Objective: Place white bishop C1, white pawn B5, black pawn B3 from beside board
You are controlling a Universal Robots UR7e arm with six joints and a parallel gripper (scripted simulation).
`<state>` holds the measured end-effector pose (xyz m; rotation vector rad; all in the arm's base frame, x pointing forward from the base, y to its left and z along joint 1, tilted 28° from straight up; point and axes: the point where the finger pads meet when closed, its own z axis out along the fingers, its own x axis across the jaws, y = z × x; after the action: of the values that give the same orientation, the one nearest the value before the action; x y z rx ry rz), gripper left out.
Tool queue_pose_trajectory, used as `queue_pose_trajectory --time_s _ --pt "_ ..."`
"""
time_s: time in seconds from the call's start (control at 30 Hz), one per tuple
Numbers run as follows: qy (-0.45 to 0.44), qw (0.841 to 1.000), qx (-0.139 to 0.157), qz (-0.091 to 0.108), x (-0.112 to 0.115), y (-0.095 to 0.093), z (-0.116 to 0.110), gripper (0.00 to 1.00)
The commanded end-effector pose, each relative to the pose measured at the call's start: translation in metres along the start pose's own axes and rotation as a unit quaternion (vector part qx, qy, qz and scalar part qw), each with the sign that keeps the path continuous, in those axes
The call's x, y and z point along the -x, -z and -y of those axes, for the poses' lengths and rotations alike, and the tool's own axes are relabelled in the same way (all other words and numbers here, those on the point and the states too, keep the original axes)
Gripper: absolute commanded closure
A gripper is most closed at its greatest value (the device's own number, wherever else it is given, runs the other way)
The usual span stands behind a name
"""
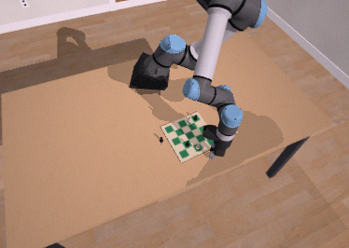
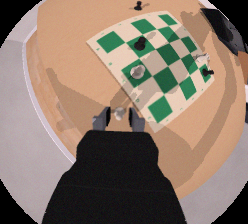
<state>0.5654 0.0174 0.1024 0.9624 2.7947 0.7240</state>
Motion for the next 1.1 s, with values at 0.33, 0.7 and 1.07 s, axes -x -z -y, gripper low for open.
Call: queue_pose_trajectory --time_s 0.33,0.7,1.07 --pt "0.0 1.0 0.0 0.001 0.0004 0.0006 -0.0002 0.32" --pt "0.0 1.0 0.0 0.001 0.0004 0.0006 -0.0002 1.0" --pt "0.0 1.0 0.0 0.001 0.0004 0.0006 -0.0002 1.0"
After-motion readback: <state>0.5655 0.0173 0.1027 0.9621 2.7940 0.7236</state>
